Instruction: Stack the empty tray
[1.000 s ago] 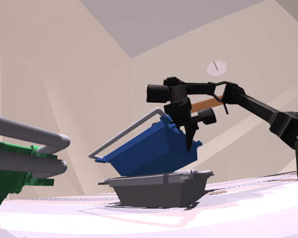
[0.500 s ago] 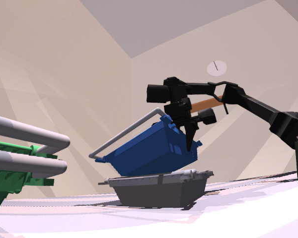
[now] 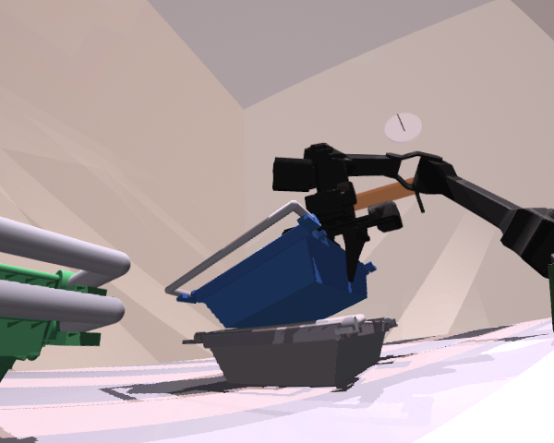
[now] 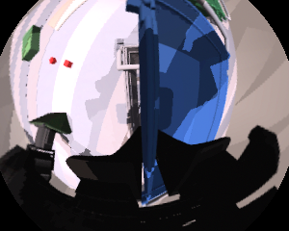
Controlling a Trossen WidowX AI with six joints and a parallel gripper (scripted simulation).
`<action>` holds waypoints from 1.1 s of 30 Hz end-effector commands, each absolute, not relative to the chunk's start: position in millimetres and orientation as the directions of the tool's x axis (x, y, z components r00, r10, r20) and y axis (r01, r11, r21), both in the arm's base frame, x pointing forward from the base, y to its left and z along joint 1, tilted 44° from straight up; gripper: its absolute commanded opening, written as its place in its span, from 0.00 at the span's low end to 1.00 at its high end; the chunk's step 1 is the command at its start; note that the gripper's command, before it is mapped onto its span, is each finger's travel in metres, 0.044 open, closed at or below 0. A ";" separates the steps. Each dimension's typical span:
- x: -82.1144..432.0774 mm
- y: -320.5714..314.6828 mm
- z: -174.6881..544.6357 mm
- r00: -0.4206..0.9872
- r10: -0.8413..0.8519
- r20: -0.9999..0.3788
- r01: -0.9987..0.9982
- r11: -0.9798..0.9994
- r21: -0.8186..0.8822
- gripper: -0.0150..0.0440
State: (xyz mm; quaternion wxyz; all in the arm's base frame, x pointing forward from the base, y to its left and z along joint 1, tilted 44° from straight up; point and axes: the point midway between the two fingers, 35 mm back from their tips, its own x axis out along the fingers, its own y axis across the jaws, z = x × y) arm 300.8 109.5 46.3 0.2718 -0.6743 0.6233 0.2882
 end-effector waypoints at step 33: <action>293.1 97.9 38.4 0.030 -0.688 -0.725 -0.998 -0.064 0.020 0.25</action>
